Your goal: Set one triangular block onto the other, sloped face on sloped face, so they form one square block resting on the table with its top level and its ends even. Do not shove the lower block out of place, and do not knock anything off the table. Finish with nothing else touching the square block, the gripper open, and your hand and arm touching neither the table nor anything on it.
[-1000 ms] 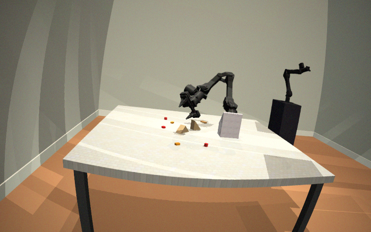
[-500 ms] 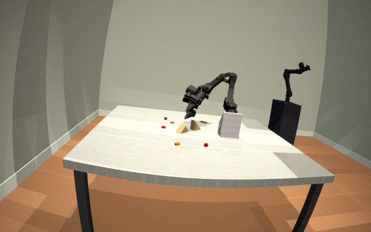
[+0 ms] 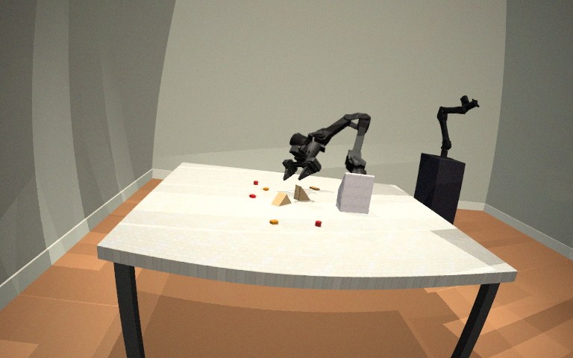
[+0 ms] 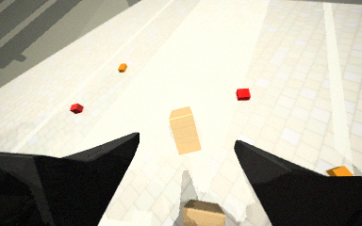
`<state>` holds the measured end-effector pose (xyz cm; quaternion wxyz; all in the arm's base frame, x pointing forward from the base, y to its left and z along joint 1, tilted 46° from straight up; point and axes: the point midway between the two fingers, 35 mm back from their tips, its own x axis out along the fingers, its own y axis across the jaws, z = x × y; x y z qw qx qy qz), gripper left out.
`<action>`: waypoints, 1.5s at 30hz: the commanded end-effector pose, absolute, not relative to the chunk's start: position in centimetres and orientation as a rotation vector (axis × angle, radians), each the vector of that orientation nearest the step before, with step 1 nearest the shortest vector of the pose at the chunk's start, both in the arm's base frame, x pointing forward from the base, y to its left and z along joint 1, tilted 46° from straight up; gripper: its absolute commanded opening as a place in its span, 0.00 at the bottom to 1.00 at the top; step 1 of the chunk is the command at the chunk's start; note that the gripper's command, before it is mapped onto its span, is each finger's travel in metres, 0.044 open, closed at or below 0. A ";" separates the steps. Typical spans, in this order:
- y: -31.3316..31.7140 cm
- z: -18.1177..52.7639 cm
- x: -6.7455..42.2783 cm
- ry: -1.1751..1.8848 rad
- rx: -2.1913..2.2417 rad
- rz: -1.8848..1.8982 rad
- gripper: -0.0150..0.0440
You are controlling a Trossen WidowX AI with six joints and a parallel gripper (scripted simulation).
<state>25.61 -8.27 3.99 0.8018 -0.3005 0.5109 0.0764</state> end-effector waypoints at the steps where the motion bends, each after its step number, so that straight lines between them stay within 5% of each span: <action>1: -9.0 4.0 24.2 1.124 -0.961 0.345 1.00; 45: -11.2 -4.8 28.4 1.124 -0.962 0.344 1.00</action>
